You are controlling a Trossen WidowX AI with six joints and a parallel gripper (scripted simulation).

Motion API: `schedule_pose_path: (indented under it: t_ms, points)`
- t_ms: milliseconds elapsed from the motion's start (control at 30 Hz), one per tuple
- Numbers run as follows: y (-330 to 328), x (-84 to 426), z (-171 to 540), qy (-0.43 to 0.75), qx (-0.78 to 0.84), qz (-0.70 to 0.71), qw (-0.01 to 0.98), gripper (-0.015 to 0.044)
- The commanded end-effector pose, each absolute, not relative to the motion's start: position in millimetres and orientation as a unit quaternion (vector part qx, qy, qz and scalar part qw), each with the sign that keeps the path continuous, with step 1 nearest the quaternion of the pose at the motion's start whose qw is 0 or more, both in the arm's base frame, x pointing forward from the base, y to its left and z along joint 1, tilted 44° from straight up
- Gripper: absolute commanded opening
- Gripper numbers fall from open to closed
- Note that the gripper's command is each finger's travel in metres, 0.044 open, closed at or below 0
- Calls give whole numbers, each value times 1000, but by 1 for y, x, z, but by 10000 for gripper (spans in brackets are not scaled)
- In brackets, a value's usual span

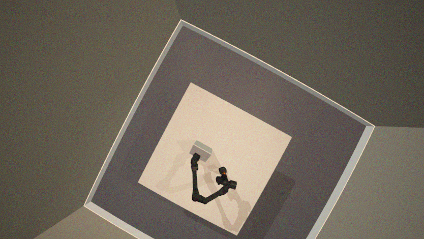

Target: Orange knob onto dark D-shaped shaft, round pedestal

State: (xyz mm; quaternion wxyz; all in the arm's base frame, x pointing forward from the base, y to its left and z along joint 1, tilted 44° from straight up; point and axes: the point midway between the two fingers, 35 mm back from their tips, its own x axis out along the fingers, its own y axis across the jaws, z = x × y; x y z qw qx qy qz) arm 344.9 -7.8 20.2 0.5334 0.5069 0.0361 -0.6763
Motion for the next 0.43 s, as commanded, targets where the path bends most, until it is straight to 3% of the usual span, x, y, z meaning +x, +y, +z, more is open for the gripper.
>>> schedule_pose_path:
  t_ms: [0, 167, 400]
  points:
    - [9, 346, 35, 38, 510, -674, 533, 440]
    - [57, 337, 86, 37, 510, -675, 532, 440]
    - [60, 340, 87, 37, 510, -675, 532, 440]
